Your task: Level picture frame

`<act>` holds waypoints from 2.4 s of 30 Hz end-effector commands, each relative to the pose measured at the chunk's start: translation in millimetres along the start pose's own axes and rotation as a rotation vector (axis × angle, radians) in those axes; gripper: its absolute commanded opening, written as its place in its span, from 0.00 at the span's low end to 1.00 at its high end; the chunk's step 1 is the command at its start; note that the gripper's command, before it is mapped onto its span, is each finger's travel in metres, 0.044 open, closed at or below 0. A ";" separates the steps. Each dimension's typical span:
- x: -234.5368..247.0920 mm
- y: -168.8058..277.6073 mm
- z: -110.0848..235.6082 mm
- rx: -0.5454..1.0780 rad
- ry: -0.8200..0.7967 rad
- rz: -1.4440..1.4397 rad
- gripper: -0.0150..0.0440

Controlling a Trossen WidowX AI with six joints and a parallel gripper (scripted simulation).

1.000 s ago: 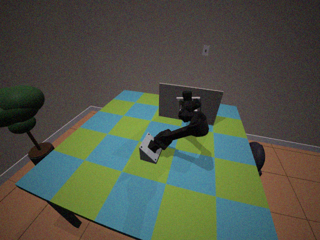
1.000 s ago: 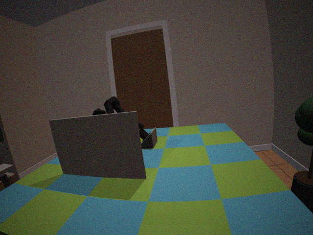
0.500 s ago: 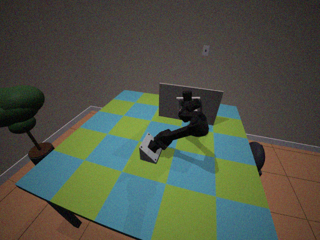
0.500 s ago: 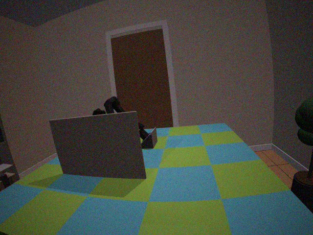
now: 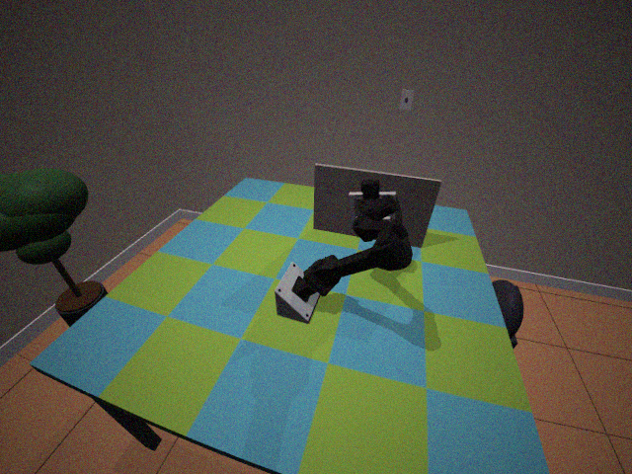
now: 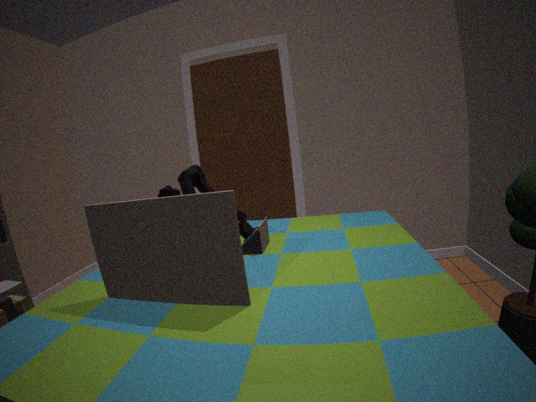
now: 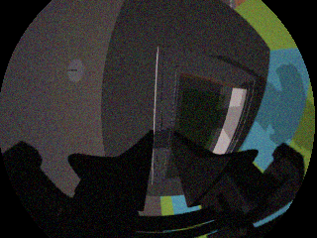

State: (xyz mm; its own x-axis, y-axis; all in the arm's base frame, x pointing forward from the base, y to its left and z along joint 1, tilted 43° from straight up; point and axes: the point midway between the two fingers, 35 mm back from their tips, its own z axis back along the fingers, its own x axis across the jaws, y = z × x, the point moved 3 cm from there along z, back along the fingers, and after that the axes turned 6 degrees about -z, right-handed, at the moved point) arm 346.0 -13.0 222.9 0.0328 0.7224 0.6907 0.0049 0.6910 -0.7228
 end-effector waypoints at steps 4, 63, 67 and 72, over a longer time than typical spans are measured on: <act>4.2 -0.9 -0.2 0.002 -0.013 -0.005 0.25; -1.1 -5.9 -0.3 0.002 -0.014 -0.004 0.25; -2.4 -6.1 -0.3 0.002 -0.014 -0.004 0.25; -2.9 -6.8 -0.3 -0.003 -0.006 0.000 0.25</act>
State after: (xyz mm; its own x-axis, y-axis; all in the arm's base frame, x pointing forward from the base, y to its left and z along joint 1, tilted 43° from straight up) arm 346.2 -19.8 225.7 0.0265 0.7222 0.6911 0.0074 0.6912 -0.7226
